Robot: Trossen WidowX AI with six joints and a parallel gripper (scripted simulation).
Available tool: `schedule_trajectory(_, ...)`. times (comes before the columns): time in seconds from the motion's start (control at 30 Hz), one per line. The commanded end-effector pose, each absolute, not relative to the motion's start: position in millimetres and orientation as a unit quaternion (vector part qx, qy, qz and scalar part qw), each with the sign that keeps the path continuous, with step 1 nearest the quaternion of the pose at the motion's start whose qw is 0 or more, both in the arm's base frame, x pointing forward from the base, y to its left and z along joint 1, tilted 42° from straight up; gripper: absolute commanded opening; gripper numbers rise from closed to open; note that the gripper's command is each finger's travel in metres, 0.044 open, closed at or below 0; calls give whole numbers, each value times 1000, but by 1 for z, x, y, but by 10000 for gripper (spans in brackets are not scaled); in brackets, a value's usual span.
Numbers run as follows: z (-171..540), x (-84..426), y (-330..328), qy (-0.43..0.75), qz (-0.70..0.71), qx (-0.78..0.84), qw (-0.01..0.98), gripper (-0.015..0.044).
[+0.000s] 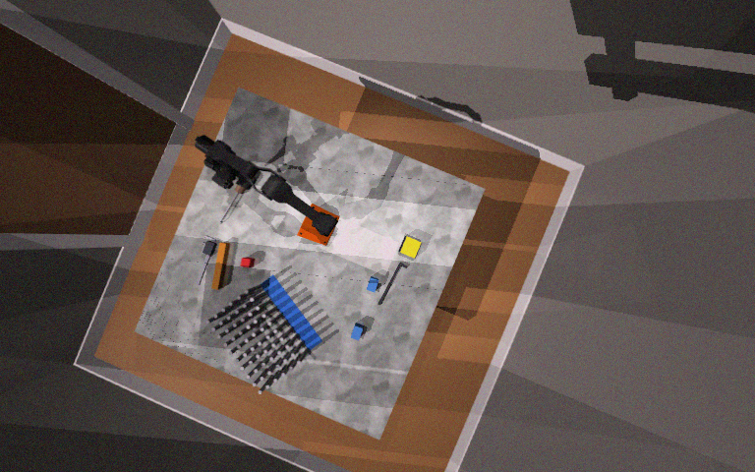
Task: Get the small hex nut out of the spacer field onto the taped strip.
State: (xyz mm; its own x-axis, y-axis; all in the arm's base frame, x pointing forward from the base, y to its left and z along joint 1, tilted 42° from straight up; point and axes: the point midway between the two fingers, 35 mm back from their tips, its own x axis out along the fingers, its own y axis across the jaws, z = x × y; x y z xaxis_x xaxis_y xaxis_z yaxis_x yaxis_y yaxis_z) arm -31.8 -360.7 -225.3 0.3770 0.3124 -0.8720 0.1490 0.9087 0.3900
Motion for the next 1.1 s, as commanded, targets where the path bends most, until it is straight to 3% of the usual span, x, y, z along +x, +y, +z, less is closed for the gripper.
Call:
schedule_trajectory(0.0,-231,-31,-355,554,54,208,805,280)
schedule_trajectory(1.07,-270,-30,-323,554,54,208,804,280)
